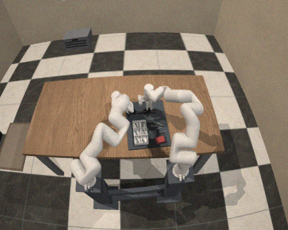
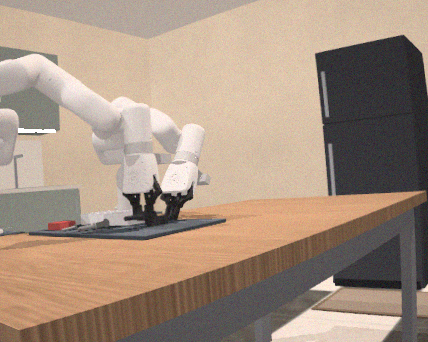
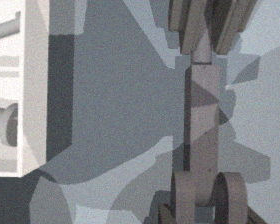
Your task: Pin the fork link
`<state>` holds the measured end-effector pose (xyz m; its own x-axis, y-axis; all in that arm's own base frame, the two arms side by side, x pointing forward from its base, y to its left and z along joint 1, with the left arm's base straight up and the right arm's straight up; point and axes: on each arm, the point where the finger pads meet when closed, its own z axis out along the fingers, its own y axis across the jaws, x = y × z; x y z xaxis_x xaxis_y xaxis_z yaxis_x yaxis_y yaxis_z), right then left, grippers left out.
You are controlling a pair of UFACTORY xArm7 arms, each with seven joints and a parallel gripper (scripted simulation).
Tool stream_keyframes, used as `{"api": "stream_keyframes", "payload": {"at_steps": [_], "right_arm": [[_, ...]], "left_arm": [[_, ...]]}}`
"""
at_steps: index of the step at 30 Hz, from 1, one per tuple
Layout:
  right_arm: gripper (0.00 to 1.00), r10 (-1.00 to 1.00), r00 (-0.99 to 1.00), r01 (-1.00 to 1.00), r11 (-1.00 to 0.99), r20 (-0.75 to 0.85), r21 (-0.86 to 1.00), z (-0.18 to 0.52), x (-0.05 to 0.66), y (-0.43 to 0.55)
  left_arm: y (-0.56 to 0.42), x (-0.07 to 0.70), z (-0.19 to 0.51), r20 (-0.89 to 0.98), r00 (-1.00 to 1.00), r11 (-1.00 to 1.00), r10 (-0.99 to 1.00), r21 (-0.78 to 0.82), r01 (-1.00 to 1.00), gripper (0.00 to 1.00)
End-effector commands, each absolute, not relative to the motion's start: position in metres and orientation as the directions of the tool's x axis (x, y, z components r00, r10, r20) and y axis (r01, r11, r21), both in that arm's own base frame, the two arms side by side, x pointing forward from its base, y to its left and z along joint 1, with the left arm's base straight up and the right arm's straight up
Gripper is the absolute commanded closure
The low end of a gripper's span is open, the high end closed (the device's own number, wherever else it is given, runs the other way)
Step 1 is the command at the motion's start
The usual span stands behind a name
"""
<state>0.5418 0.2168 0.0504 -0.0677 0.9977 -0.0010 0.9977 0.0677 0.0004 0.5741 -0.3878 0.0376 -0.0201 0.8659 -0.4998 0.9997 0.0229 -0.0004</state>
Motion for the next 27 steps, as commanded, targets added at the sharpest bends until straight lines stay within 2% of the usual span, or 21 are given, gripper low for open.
{"api": "stream_keyframes", "payload": {"at_steps": [1, 27], "right_arm": [[1.0, 0.998, -0.068, 0.998, 0.068, 0.001, 0.006, 0.0529, 0.5434, 0.2177], [1.0, 0.998, -0.068, 0.998, 0.068, 0.001, 0.006, 0.0499, 0.5434, 0.2177]], "left_arm": [[-0.3883, 0.5754, 0.0401, -0.502, -0.018, 0.023, 0.865, 0.004, 1.0, 1.0], [-0.3883, 0.5754, 0.0401, -0.502, -0.018, 0.023, 0.865, 0.004, 1.0, 1.0]]}}
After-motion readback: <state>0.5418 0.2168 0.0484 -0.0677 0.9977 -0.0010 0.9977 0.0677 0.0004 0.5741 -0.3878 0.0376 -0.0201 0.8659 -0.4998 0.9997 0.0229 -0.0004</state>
